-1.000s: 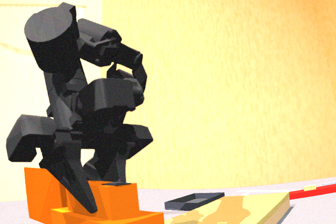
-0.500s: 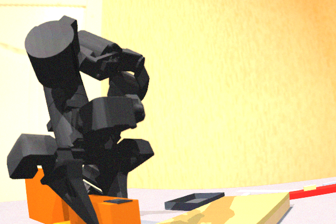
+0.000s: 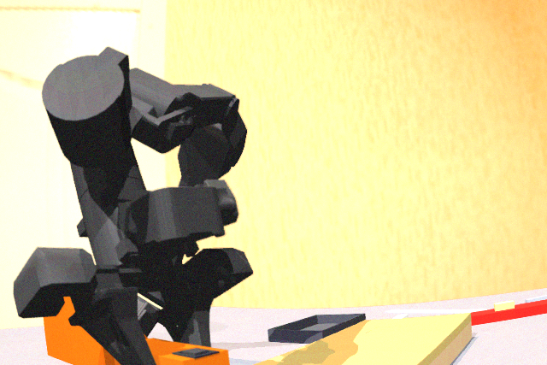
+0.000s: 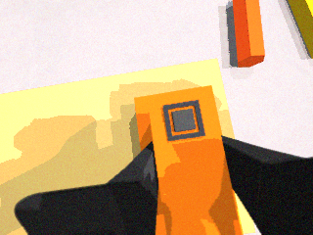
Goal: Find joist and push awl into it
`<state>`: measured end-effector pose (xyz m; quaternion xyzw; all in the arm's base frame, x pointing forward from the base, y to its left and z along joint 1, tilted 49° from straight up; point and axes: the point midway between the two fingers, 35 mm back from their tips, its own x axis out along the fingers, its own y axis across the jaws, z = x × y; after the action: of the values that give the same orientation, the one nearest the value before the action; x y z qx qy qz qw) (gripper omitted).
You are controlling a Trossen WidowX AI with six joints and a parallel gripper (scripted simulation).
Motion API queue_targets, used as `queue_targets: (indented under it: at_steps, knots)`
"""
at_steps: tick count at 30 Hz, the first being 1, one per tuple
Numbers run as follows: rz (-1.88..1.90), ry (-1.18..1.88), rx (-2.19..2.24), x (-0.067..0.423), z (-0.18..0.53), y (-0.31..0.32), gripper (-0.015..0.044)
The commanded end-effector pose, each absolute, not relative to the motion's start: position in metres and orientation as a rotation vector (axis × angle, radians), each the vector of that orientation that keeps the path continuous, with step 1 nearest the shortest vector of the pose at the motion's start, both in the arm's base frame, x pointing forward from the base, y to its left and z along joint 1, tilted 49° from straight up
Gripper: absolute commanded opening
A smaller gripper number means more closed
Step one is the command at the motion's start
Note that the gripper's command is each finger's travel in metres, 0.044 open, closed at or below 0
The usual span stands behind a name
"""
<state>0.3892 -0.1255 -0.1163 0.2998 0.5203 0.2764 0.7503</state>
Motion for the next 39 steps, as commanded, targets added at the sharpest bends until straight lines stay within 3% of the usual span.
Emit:
queue_targets:
  at_steps: [1,39]
  knots:
    - [0.603,1.133,0.664,0.387,-0.121,-0.120,0.0000]
    - [0.606,1.135,0.672,0.376,-0.032,-0.036,0.0000]
